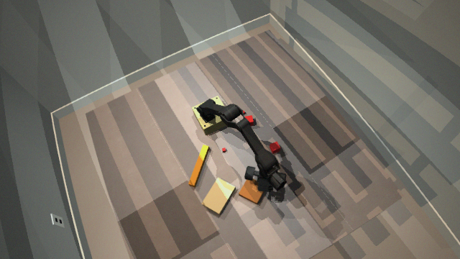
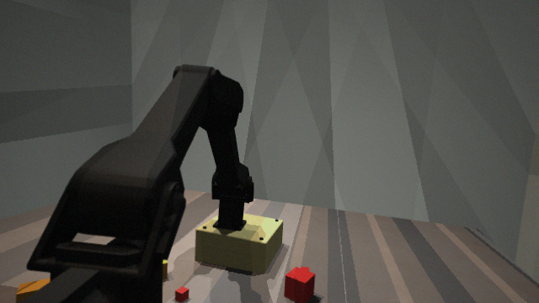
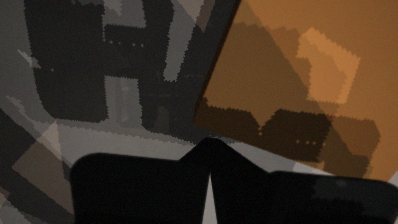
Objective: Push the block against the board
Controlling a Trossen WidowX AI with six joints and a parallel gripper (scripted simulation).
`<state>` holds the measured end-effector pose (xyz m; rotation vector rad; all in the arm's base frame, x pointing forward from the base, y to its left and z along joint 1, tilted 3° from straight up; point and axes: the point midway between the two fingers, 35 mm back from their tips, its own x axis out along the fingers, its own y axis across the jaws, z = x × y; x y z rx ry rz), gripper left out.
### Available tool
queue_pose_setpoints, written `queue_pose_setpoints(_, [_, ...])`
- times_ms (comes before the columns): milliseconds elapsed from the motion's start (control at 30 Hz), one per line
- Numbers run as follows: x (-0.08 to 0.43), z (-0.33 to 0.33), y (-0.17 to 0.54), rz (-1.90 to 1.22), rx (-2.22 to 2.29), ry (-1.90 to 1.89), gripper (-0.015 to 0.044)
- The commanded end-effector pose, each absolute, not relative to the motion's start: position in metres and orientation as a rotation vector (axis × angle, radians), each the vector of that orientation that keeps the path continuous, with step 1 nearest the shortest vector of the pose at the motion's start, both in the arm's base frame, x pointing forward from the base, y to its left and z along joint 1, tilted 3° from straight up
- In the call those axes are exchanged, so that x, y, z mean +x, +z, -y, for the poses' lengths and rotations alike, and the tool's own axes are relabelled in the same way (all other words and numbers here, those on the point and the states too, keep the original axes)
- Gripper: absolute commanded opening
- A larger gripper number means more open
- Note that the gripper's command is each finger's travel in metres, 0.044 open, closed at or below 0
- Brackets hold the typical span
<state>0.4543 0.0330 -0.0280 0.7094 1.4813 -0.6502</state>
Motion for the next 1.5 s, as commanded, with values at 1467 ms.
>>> queue_pose_setpoints(1467, [0.425,-0.041,0.027,-1.442,0.803,-0.745,0.0000])
